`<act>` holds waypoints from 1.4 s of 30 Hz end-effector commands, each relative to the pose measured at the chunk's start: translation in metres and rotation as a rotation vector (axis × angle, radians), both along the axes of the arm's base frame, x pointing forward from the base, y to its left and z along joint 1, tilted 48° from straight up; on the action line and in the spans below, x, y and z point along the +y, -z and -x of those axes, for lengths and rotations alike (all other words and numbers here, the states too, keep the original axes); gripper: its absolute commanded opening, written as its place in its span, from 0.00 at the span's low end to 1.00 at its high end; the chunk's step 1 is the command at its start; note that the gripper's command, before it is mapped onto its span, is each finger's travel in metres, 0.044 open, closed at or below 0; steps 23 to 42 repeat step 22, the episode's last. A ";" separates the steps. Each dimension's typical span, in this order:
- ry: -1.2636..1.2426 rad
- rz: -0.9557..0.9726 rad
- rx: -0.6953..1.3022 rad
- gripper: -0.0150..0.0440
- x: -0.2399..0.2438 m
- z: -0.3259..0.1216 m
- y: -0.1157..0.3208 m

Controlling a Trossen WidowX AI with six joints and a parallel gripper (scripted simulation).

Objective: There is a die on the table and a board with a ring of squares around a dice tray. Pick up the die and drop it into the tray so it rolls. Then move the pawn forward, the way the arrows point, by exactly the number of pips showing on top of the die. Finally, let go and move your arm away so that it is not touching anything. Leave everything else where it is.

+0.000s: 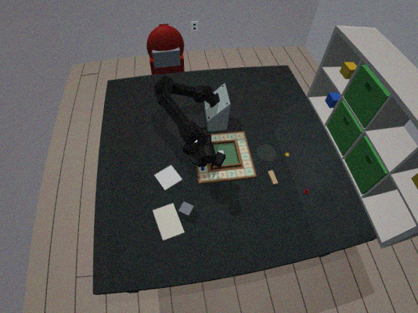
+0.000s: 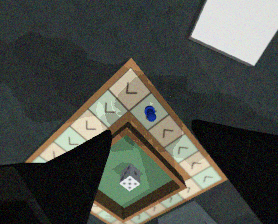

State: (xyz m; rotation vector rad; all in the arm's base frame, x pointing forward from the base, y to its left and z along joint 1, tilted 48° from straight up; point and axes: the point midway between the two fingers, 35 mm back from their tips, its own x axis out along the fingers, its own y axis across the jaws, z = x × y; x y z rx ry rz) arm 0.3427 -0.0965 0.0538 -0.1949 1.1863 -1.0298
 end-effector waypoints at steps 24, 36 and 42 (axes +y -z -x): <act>-0.338 -0.034 0.376 1.00 0.131 0.133 0.028; -0.338 -0.034 0.376 1.00 0.131 0.133 0.028; -0.338 -0.034 0.376 1.00 0.131 0.133 0.028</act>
